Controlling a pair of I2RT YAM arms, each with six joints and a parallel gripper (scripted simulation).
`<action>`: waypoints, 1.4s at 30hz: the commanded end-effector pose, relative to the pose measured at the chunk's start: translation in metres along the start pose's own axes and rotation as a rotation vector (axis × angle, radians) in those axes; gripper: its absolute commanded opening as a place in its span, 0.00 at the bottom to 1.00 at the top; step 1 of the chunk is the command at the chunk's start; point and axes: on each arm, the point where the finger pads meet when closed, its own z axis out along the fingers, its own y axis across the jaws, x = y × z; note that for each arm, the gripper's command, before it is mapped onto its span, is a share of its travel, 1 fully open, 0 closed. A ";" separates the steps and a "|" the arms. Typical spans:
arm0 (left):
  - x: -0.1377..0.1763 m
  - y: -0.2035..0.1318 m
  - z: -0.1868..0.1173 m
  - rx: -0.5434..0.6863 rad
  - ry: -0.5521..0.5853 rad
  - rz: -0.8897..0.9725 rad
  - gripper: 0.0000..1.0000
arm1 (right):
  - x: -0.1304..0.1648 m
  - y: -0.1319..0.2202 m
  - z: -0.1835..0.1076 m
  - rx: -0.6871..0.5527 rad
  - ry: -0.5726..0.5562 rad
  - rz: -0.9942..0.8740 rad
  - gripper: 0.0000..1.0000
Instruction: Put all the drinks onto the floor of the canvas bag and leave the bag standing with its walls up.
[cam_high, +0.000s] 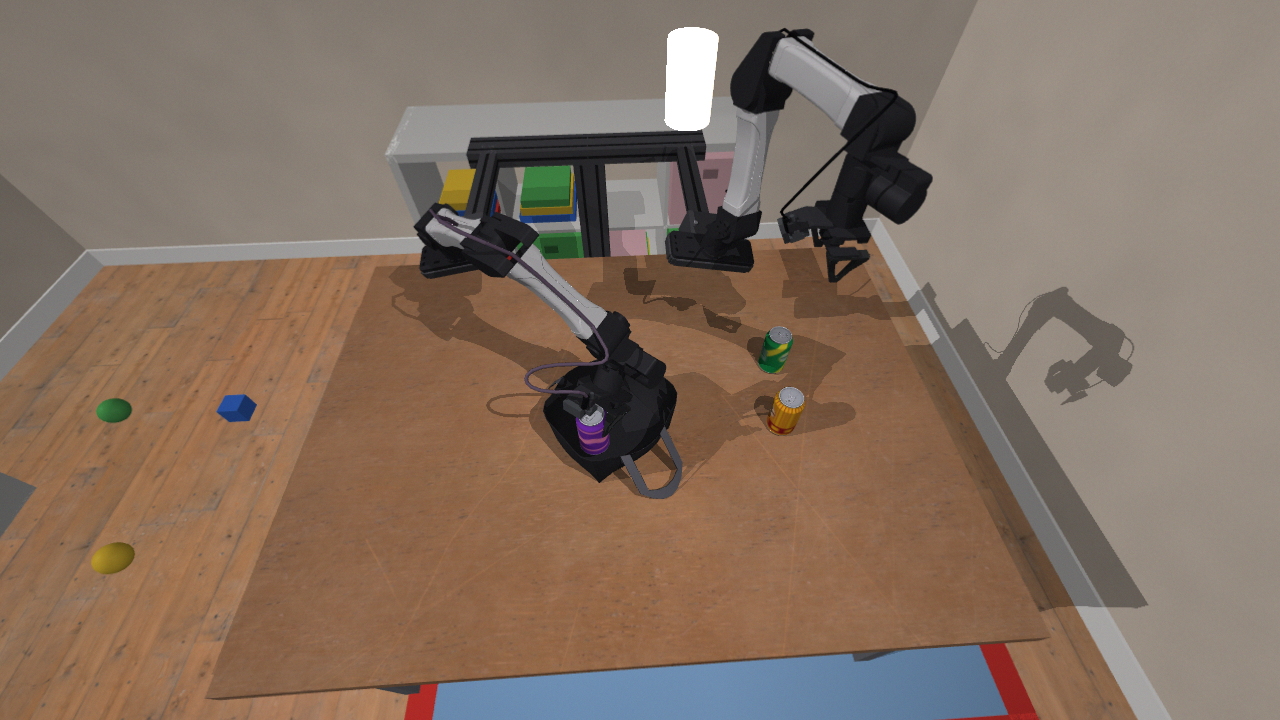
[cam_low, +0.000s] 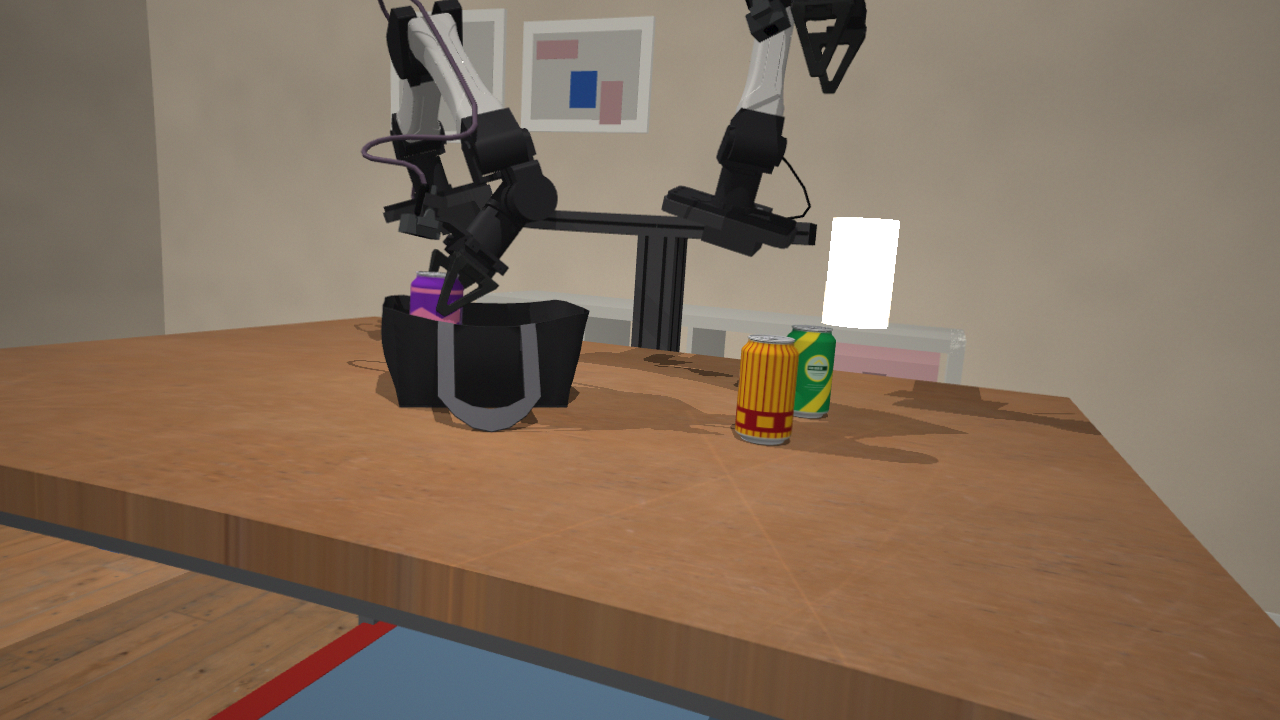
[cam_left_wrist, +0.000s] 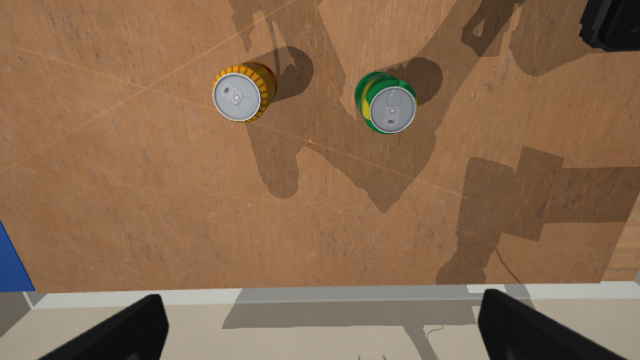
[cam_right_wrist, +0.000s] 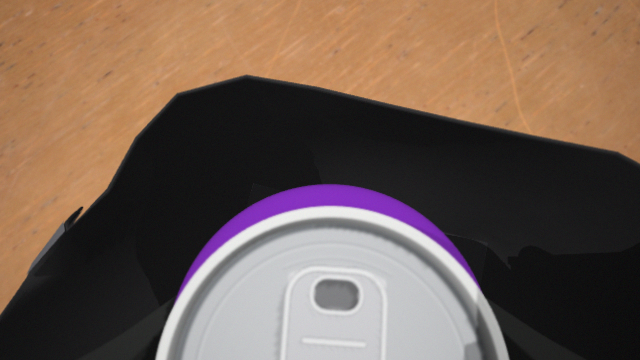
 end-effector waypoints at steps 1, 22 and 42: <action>0.002 0.006 -0.008 -0.057 0.019 -0.016 1.00 | -0.023 0.023 -0.014 -0.058 -0.045 0.064 0.70; 0.002 0.006 -0.008 -0.057 0.019 -0.016 1.00 | -0.007 0.013 0.016 -0.020 -0.039 0.050 0.70; 0.002 0.006 -0.008 -0.057 0.019 -0.016 1.00 | -0.006 0.019 0.017 -0.038 -0.041 0.062 0.70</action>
